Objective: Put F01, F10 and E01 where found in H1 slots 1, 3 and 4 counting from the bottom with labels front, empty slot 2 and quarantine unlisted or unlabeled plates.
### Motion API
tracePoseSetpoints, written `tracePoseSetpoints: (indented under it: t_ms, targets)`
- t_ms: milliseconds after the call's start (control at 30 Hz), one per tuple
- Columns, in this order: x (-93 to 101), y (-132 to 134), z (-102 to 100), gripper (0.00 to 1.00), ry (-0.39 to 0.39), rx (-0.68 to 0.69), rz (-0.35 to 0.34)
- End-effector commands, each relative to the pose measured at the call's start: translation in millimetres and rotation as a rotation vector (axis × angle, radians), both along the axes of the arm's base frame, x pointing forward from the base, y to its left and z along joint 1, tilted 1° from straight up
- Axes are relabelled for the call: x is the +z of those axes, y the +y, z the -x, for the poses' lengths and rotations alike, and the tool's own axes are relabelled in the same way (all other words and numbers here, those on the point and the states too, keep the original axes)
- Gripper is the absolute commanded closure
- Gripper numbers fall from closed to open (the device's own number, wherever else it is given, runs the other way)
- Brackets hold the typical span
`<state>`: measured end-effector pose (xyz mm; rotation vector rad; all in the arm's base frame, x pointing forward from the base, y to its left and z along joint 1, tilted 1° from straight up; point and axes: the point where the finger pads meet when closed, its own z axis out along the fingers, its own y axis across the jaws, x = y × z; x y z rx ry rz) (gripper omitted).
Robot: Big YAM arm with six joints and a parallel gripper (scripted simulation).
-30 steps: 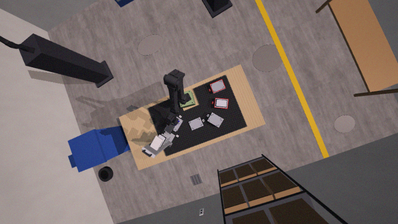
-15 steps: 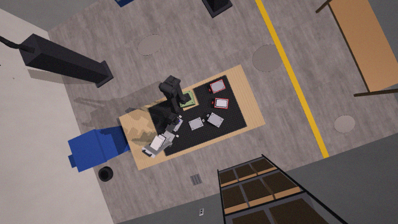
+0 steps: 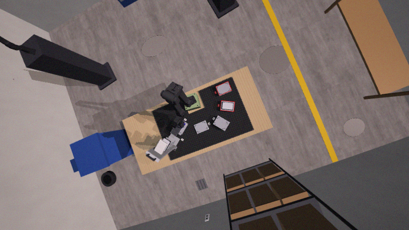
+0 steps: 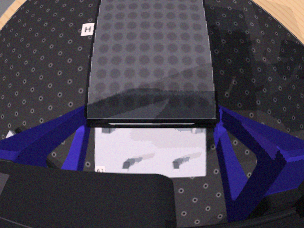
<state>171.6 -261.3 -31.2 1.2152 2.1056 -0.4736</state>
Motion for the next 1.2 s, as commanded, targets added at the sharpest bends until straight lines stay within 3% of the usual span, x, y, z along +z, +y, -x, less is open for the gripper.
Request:
tracePoseSetpoints:
  t_ms: [0, 800, 967, 1167]
  targets:
    - [0.7, -1, -4, 0.14, -0.020, -0.001, 0.016]
    - [-18.9, 0, -4, 0.14, -0.021, -0.002, 0.017]
    - [-12.9, -16, -11, 0.14, -0.030, -0.005, 0.037]
    - [-20.2, -19, -9, 0.14, -0.011, -0.008, 0.015]
